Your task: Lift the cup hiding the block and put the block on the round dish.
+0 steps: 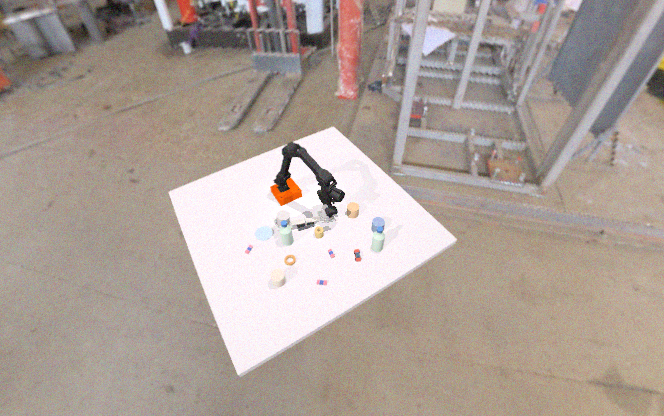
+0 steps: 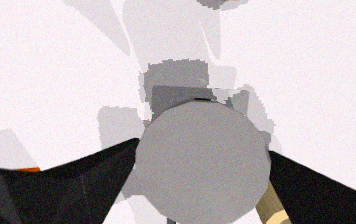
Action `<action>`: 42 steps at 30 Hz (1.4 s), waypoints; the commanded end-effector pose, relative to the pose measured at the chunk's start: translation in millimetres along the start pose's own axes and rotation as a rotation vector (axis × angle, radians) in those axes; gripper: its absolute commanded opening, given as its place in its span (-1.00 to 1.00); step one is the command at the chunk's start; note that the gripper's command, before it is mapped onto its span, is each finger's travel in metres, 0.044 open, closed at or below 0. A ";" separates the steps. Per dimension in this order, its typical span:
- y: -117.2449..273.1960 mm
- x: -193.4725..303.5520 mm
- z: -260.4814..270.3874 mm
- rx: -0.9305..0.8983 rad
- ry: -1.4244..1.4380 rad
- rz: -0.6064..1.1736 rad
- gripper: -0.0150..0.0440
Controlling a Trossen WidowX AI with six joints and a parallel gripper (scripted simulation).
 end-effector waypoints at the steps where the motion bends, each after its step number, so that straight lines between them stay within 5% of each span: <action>1: -8.6 -0.2 0.5 -0.006 0.006 -0.001 1.00; 8: -17.2 0.2 1.3 -0.006 0.007 -0.001 1.00; 12: -17.2 0.2 1.3 -0.006 0.007 -0.001 0.64; 18: -17.2 0.2 1.3 -0.006 0.007 -0.001 0.51; 29: -8.0 -0.9 -0.6 -0.006 0.007 -0.001 -0.47; 42: 8.3 -2.4 -3.3 -0.006 0.007 -0.001 -0.49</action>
Point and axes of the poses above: the point midway between the two fingers, 35 mm back from their tips, its own y axis back along the fingers, its own z axis across the jaws, x = y × z, the point moved 7 cm from there along y, back along the fingers, and after that the axes turned 3 degrees about y, right-handed, at the moved point
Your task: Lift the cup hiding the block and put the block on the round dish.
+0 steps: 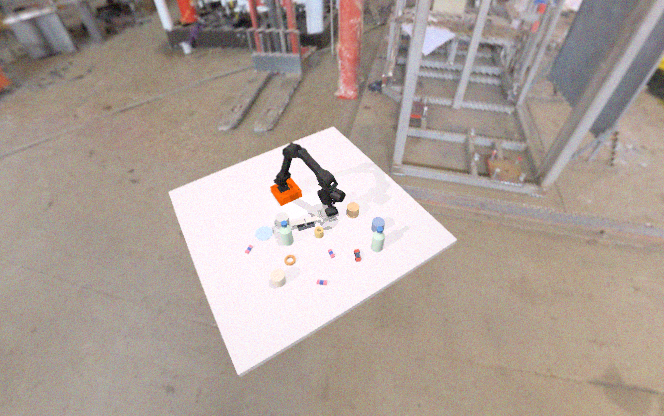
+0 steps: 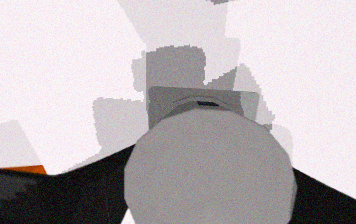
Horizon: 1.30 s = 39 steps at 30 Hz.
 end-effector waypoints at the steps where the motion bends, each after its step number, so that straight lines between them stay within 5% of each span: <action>1: 10.6 -1.2 -1.8 0.014 0.006 -0.011 -0.49; 39: 59.2 -2.1 -3.6 0.014 0.006 -0.011 -0.49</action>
Point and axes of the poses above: the point midway between the two fingers, 35 mm back from their tips, its own y axis back along the fingers, its own z axis across the jaws, x = y × z, the point moved 7 cm from there along y, back along the fingers, and after that the axes turned 3 degrees about y, right-handed, at the moved point
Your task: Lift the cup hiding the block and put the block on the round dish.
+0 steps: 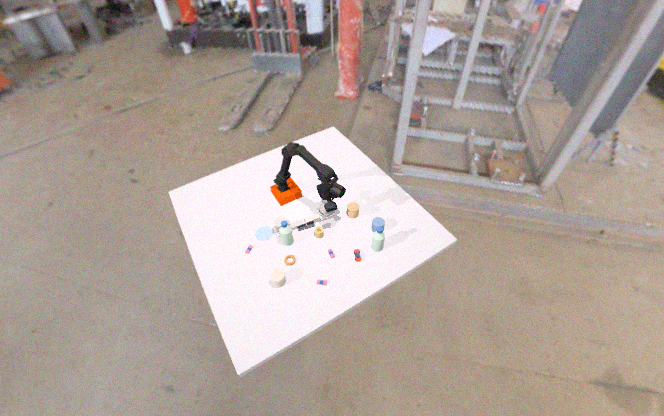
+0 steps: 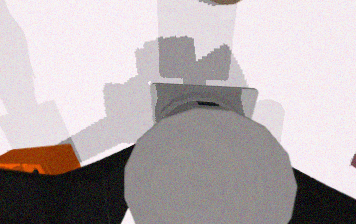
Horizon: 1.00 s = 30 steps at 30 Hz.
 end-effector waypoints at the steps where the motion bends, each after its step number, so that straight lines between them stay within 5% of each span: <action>1: 15.8 -4.6 -1.0 0.032 0.012 -0.037 -0.49; 30: 53.1 -1.2 3.5 0.032 0.012 -0.037 -0.49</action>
Point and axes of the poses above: the point midway between the two fingers, 35 mm back from their tips, its own y axis back along the fingers, its own z axis across the jaws, x = y × z, the point moved 7 cm from there along y, back along the fingers, and after that the axes turned 3 degrees about y, right-handed, at the moved point
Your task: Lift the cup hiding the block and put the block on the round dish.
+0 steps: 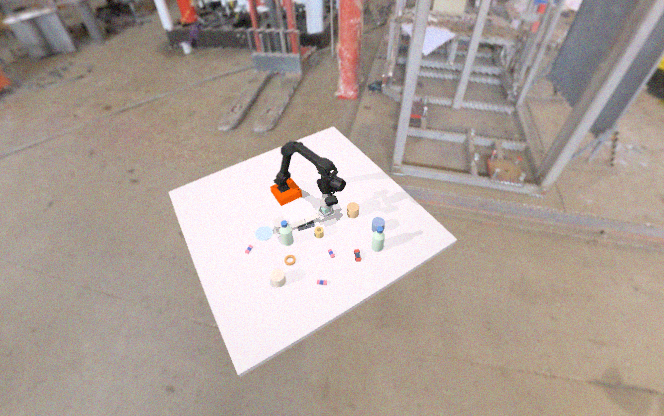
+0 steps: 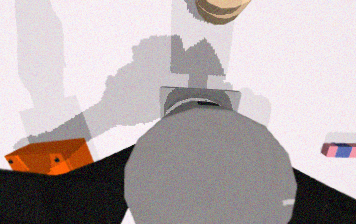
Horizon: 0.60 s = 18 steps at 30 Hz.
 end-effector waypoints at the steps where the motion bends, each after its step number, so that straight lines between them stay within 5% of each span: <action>1: 12.1 0.6 1.3 0.016 0.006 -0.014 -0.49; 18: 21.1 2.1 3.5 0.001 0.000 -0.001 -0.49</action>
Point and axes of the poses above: the point midway between the two fingers, 35 mm back from their tips, its own y axis back along the fingers, its own z axis across the jaws, x = y × z, the point moved 7 cm from there along y, back along the fingers, and after that the axes turned 3 degrees about y, right-handed, at the moved point
